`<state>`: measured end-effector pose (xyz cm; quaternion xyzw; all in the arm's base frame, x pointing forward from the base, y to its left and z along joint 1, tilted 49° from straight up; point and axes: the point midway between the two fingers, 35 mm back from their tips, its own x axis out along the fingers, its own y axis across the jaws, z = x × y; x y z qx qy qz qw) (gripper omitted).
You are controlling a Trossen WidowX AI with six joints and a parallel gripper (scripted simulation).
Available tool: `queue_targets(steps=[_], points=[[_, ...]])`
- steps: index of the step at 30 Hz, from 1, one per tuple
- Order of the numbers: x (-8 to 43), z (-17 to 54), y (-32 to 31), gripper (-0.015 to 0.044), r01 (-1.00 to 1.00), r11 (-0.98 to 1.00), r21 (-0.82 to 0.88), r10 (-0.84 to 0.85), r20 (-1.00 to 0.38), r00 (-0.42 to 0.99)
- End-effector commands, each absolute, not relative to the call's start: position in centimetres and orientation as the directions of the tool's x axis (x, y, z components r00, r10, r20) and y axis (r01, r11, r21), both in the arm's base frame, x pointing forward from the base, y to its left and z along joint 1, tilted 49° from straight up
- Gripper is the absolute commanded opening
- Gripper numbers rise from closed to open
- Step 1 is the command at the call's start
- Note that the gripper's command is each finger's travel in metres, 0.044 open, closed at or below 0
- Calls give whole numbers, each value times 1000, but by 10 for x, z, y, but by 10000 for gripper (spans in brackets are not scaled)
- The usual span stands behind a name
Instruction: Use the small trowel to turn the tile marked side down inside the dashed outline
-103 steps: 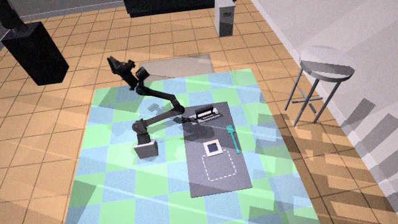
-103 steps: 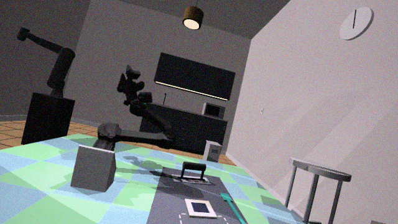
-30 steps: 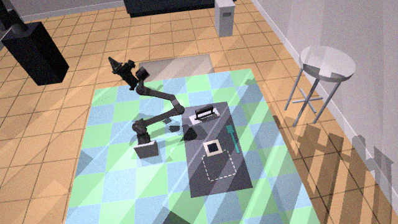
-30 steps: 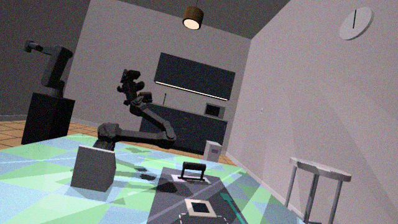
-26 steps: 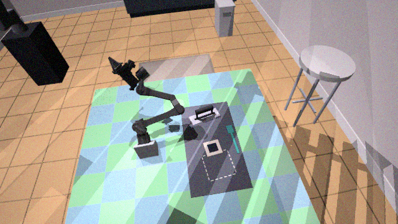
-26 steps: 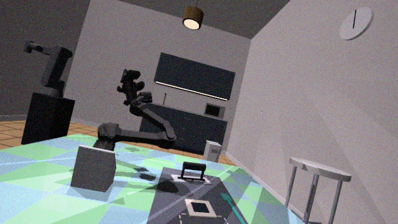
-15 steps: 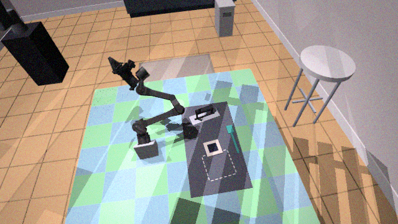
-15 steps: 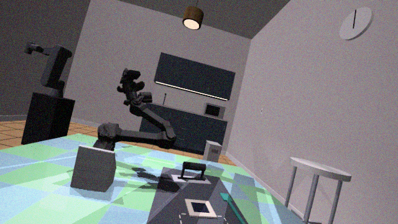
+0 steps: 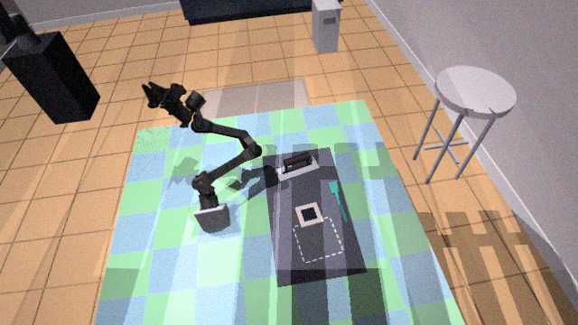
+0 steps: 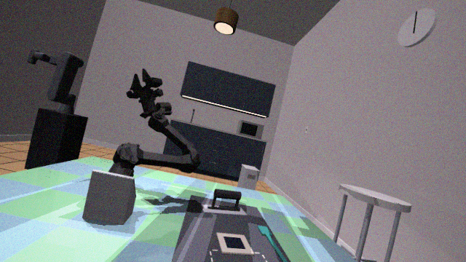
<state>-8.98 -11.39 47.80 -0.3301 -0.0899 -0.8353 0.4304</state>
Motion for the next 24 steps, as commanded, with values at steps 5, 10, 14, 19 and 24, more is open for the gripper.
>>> queue_targets(steps=[5,10,14,19,24], points=[[-92,471,-153,270,892,-440,-108,-792,515,-328],[-87,464,-181,270,946,-312,-87,-869,429,-247],[-79,457,-204,270,977,-204,-68,-919,357,-167],[-62,448,-230,270,996,-71,-48,-960,276,-55],[-40,437,-253,270,998,63,-25,-979,194,67]])
